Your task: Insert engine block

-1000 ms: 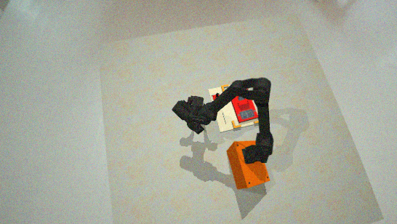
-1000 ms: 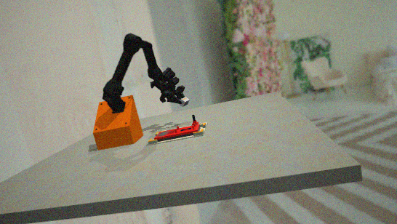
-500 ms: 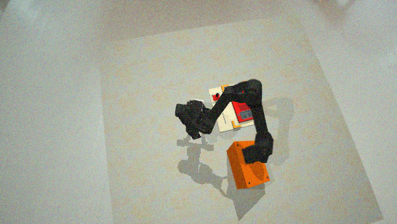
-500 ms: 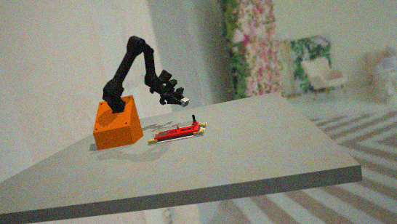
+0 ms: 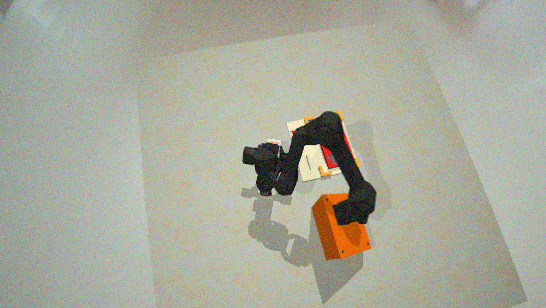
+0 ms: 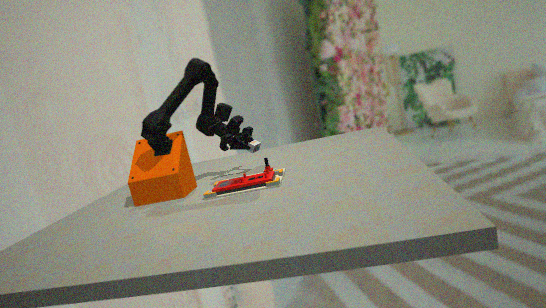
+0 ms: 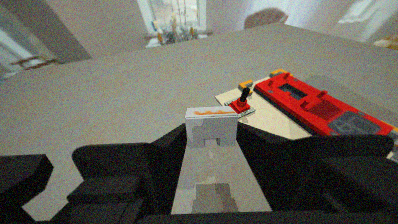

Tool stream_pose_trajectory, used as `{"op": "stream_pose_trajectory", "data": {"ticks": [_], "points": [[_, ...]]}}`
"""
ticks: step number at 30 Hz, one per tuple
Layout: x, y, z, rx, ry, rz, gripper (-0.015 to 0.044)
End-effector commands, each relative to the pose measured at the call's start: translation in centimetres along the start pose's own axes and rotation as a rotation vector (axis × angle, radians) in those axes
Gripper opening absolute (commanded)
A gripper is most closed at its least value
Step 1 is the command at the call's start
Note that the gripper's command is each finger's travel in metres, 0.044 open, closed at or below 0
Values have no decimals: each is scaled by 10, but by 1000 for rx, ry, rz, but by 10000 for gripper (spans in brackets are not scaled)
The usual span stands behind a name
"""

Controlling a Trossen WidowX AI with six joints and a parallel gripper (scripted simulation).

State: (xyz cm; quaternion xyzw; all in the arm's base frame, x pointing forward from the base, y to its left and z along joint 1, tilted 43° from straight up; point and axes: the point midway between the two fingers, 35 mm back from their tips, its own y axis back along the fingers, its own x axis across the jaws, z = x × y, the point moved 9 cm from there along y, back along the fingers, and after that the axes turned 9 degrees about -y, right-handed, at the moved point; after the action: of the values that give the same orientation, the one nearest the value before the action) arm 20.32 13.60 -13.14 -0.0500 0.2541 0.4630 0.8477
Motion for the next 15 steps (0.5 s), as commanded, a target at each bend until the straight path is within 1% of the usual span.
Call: {"op": "stream_pose_trajectory", "data": {"ticks": [1,15], "points": [[-2,-5,-7,-2,4,-1,0],[-4,-18,-26,15,-9,-15,0]]}}
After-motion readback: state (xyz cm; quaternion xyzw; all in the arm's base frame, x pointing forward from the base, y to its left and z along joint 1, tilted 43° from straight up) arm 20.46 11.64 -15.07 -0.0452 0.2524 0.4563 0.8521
